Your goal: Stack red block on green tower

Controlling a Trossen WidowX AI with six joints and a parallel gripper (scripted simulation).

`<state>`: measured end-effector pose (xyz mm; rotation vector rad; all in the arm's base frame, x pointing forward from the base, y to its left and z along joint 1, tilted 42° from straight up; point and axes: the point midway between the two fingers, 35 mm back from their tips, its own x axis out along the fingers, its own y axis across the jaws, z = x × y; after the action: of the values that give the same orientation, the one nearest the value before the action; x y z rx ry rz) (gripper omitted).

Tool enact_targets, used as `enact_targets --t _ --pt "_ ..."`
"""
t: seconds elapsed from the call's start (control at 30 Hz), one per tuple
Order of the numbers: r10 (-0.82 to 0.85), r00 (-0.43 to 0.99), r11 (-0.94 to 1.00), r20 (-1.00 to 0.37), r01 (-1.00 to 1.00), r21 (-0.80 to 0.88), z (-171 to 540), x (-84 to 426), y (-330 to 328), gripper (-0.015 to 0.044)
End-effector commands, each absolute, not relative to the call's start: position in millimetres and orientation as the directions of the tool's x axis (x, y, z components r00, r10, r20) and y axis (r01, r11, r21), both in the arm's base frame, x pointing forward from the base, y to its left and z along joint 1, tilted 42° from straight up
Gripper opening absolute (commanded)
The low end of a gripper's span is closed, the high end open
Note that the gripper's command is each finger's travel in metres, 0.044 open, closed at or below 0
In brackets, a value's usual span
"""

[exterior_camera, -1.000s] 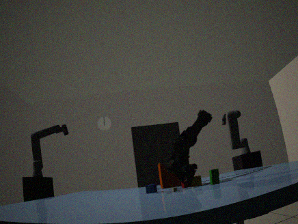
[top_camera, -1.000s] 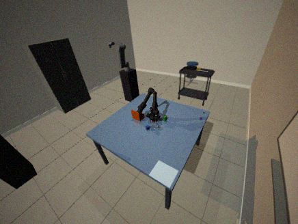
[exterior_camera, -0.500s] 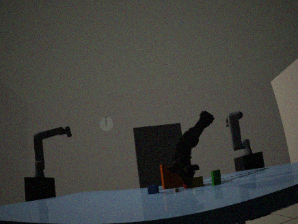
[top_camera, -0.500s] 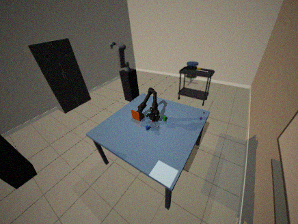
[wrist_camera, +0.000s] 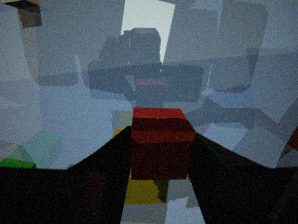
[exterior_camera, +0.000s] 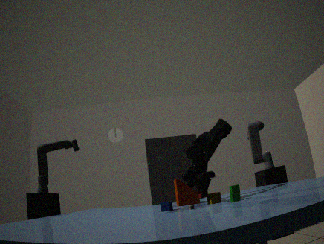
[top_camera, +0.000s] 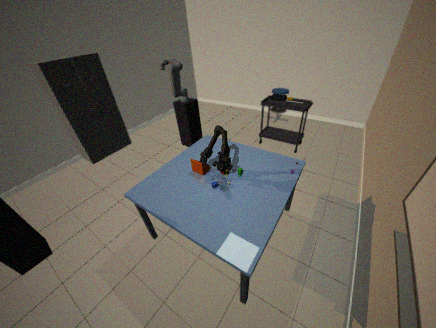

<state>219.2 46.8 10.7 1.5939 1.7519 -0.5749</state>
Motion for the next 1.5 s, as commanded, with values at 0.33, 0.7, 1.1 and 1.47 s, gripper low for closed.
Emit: enact_targets --t 0.33,0.7,1.1,1.47 --pt "0.669 -0.006 0.155 -0.743 0.979 0.132 62.5 220.9 -0.7 0.0000" --pt "0.669 -0.006 0.155 -0.743 0.979 0.132 73.6 224.3 -9.8 0.0000" --pt "0.660 -0.002 0.154 -0.752 0.979 0.133 97.3 273.8 6.7 0.0000" --pt "0.662 0.002 0.153 -0.750 0.979 0.137 121.8 314.8 34.6 0.0000"
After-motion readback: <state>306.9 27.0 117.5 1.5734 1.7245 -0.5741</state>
